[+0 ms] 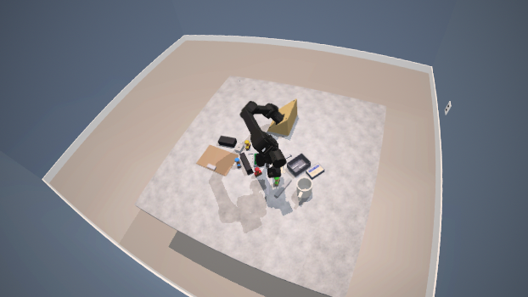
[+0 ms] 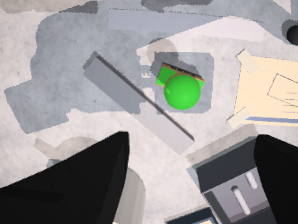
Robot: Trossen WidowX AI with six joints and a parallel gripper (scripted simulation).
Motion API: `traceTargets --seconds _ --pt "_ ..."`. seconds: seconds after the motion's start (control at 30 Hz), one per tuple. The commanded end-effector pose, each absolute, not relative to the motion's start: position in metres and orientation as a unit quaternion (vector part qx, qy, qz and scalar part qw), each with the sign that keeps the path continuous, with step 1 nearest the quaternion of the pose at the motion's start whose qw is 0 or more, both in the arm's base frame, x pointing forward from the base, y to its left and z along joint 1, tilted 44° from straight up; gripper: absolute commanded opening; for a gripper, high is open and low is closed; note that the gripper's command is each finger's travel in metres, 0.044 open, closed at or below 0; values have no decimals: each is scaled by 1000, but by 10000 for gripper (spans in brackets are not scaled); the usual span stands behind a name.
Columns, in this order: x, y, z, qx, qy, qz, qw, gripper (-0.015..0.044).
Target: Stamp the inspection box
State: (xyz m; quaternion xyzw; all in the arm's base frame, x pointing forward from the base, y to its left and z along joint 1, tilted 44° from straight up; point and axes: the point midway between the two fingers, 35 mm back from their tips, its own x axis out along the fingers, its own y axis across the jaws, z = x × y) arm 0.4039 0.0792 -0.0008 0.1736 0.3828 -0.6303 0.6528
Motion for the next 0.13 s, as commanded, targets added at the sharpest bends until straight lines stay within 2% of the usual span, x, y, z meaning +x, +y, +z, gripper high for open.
traceTargets --seconds 0.0,0.1 --pt "404 79 -1 173 383 -630 653 262" --pt "404 79 -1 173 383 -630 653 262"
